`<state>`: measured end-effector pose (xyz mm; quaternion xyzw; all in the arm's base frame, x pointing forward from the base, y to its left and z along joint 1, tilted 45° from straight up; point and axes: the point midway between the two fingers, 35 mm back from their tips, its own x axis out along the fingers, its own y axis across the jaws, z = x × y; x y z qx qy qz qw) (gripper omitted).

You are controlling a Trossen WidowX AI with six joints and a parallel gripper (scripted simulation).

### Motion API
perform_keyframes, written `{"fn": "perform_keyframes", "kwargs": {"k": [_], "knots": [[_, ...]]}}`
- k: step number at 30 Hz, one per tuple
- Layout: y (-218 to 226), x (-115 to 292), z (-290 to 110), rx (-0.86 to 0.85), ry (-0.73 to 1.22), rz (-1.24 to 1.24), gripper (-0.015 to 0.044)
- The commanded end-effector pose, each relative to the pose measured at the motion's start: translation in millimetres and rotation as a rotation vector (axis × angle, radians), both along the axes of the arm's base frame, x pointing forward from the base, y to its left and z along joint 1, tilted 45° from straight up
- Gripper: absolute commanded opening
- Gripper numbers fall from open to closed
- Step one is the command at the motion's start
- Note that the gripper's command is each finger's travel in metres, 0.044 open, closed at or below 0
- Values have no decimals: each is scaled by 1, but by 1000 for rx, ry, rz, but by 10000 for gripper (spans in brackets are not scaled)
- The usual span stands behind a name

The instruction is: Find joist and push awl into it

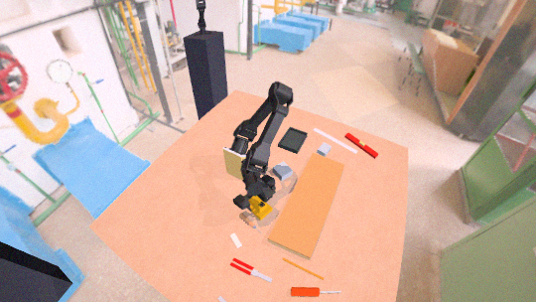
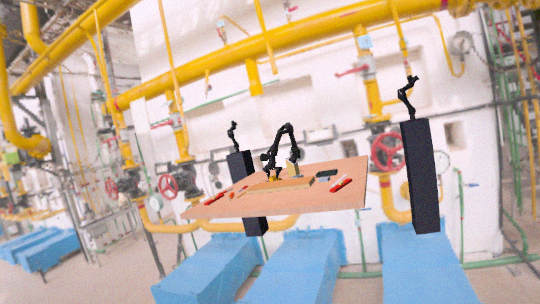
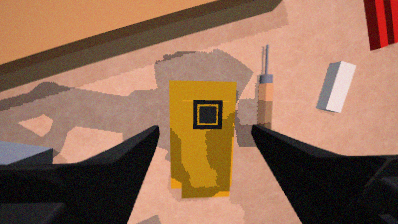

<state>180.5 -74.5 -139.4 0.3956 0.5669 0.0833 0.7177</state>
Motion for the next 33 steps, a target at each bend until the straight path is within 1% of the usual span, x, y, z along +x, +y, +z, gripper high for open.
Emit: {"fn": "perform_keyframes", "kwargs": {"k": [1,6,9,33], "knots": [[7,-2,-4,12,6,-5,440],[11,-2,-7,13,6,-5,440],[11,-2,-7,13,6,-5,361],[11,-2,-7,13,6,-5,201]]}}
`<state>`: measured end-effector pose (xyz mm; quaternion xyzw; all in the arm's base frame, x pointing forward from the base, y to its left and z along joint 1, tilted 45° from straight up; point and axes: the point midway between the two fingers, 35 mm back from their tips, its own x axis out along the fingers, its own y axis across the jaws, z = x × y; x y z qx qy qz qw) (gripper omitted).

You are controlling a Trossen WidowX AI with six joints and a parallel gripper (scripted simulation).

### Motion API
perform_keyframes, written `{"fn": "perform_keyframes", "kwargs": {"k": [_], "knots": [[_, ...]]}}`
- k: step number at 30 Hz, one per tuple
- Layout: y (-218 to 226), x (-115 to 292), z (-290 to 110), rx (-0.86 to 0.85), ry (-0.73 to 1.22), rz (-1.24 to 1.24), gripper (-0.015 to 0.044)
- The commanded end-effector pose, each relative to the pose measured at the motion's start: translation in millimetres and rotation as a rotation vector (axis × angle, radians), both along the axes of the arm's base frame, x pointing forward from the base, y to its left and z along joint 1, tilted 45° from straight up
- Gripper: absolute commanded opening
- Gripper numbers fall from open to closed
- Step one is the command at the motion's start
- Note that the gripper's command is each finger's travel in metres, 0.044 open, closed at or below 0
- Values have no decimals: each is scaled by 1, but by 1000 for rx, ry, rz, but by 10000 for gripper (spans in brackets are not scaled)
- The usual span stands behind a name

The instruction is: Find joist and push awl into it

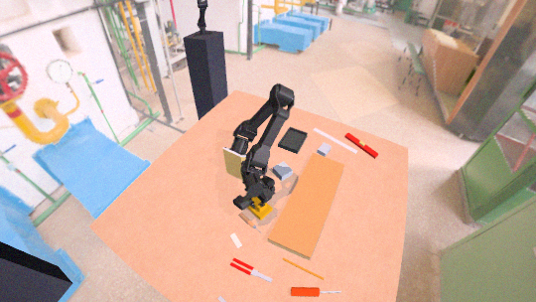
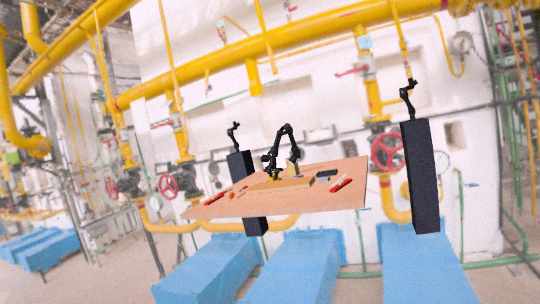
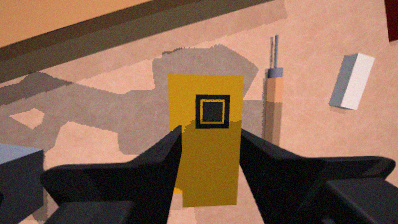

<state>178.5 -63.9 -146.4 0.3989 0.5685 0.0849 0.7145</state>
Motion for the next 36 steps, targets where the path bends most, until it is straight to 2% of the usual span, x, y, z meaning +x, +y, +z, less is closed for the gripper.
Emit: {"fn": "perform_keyframes", "kwargs": {"k": [1,5,11,12,26,36], "knots": [[0,0,0,4,1,-5,195],[0,0,0,4,1,-5,168],[-14,1,10,0,2,-6,10],[-18,1,13,-1,3,-6,0],[-71,-9,73,-1,4,-5,0],[-83,5,72,-7,-14,13,0]]}}
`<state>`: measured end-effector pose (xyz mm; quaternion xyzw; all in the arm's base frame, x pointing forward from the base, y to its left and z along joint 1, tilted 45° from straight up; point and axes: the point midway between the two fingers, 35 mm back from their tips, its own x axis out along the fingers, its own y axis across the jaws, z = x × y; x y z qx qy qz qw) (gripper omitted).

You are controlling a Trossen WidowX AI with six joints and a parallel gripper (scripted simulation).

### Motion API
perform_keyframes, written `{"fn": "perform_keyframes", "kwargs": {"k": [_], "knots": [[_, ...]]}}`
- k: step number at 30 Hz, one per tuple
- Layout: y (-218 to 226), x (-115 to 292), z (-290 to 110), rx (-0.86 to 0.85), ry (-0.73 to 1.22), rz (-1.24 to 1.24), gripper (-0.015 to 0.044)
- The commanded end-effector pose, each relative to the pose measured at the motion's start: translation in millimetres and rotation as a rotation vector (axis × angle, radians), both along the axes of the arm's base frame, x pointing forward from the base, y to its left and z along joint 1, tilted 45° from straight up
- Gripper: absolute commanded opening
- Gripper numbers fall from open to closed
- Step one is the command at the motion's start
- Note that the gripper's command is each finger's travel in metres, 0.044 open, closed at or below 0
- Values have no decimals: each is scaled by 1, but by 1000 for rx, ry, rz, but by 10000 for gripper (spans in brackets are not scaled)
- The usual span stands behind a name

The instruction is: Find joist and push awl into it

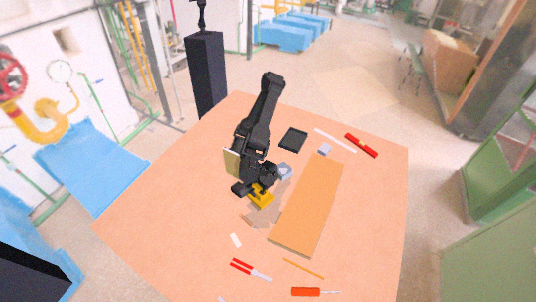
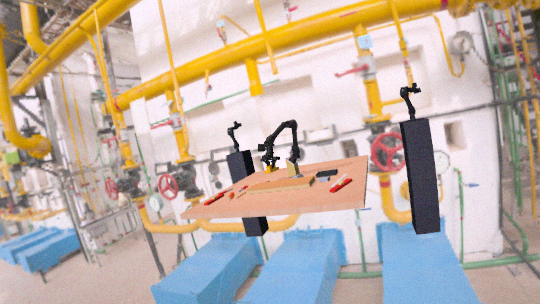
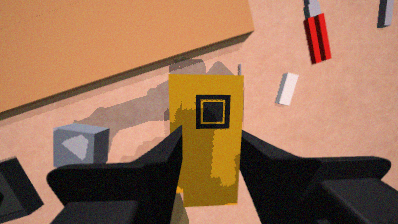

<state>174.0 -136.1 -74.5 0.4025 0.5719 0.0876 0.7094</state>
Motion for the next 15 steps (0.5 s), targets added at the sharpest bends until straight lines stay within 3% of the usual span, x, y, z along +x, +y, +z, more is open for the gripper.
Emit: {"fn": "perform_keyframes", "kwargs": {"k": [1,15], "knots": [[-14,13,0,-19,-27,13,0],[-45,63,-5,-34,-87,72,0]]}}
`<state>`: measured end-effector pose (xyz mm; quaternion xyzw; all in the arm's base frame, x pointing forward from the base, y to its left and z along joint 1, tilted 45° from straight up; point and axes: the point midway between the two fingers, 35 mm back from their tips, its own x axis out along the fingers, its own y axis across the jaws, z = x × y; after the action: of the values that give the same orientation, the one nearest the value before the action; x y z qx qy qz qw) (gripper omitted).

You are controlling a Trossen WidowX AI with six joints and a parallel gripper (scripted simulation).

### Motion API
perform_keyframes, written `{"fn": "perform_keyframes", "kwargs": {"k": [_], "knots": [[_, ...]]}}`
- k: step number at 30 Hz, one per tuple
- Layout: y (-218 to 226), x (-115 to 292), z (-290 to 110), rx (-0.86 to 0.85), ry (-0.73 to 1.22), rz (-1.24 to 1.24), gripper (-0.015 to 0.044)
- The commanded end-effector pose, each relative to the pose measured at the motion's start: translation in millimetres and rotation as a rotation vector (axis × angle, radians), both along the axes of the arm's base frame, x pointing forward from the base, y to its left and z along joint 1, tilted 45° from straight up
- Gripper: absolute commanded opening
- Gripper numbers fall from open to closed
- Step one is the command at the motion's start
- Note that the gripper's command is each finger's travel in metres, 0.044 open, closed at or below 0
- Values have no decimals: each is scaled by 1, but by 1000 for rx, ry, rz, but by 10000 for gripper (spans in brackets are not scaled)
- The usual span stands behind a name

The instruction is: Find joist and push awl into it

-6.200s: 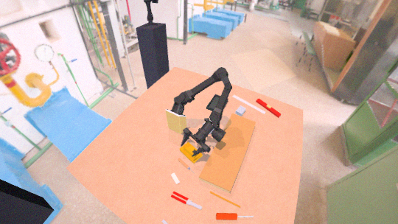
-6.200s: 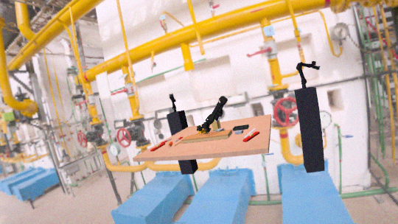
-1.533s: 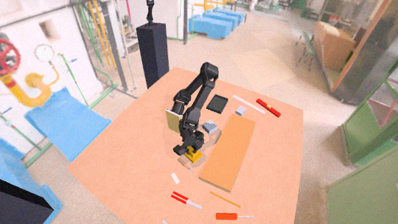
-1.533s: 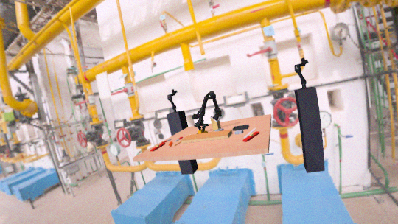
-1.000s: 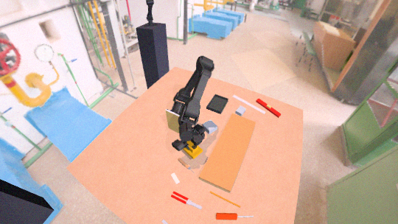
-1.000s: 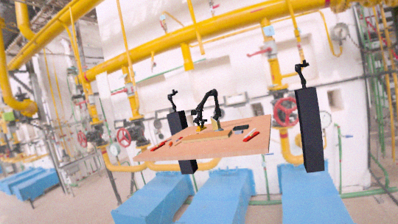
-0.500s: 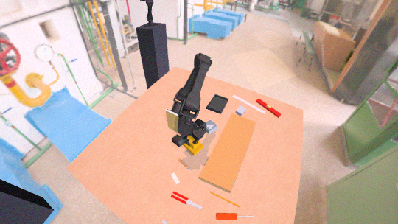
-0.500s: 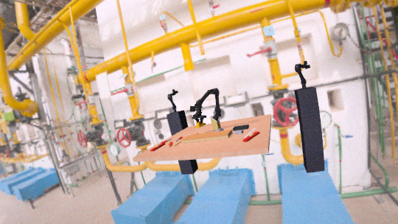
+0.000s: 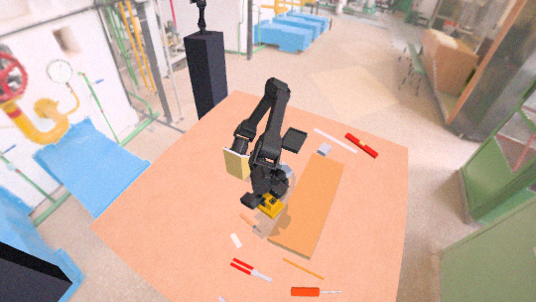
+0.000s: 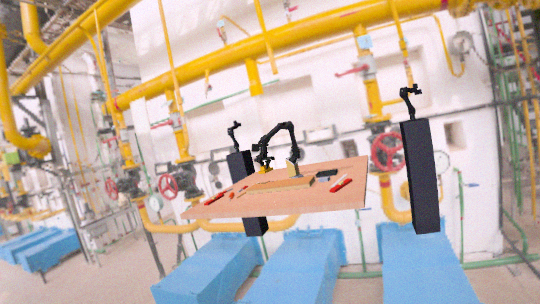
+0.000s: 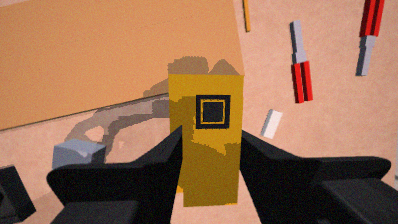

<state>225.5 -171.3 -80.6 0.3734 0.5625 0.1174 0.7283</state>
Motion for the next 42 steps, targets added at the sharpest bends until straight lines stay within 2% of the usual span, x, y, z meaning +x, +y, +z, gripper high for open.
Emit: {"fn": "perform_keyframes", "kwargs": {"k": [1,33,42], "knots": [[-11,15,0,-13,-28,11,0],[-38,134,-12,-23,-167,152,0],[-33,138,-17,-23,-170,155,0]]}}
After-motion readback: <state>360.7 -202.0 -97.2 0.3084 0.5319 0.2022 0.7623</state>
